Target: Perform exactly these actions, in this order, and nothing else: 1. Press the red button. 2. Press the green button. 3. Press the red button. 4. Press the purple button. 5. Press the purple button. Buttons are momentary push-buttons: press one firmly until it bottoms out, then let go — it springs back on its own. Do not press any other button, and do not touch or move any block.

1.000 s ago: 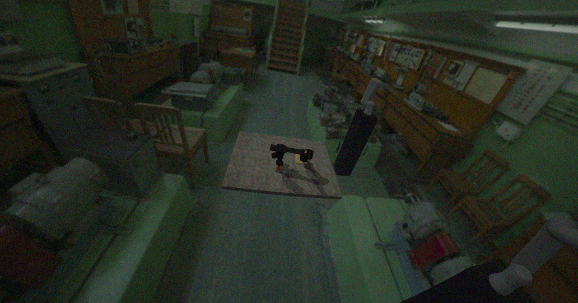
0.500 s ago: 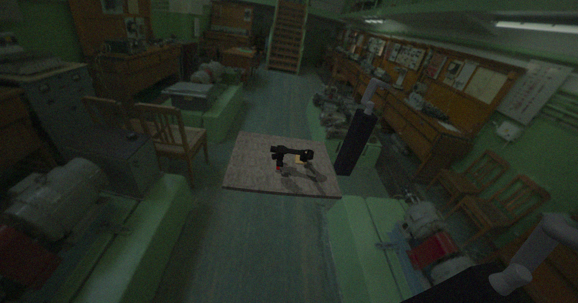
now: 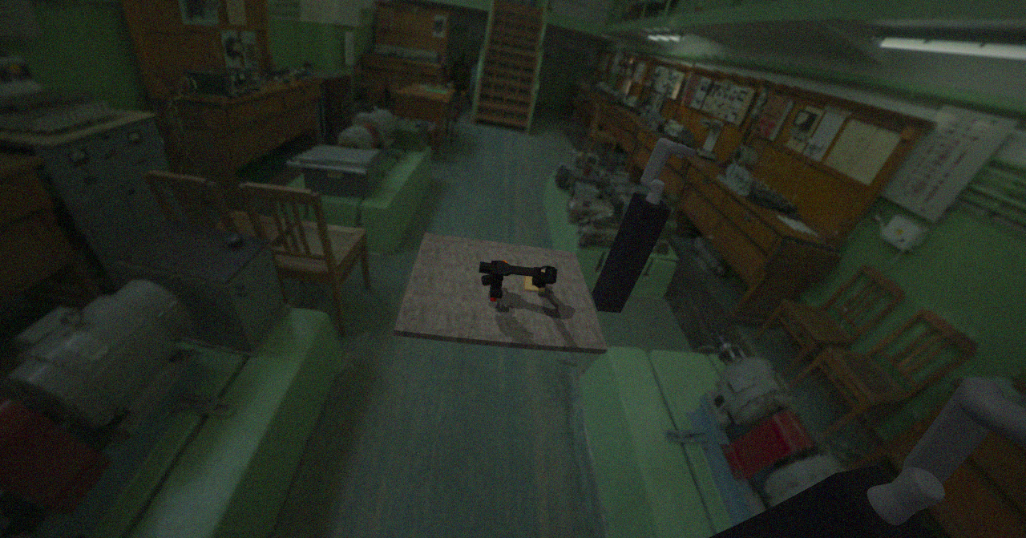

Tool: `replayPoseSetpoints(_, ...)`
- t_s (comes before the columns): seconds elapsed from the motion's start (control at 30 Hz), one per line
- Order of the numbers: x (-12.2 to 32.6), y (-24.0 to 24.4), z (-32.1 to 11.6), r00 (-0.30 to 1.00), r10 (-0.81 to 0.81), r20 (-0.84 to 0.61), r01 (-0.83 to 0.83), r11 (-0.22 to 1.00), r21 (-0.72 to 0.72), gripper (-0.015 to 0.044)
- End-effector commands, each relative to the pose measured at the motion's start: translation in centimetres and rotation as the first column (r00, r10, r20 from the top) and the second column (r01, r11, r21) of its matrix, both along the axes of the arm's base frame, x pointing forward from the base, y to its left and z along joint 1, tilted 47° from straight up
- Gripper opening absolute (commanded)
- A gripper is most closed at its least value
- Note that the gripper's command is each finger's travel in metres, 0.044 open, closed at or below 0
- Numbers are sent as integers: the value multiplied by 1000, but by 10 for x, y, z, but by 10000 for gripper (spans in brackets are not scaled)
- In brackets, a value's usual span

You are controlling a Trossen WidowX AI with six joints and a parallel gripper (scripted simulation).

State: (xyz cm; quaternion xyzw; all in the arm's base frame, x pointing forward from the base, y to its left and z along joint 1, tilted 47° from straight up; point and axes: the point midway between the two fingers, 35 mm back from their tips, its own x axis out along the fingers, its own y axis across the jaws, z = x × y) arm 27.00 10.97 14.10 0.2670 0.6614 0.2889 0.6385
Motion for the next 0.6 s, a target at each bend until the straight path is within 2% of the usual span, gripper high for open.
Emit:
replayPoseSetpoints(0.0,-1,5,-5,1000,-4,-4,4,1000,4,20)
replayPoseSetpoints(0.57,-2,15,-14,1000,-4,-4,4,1000,6,20)
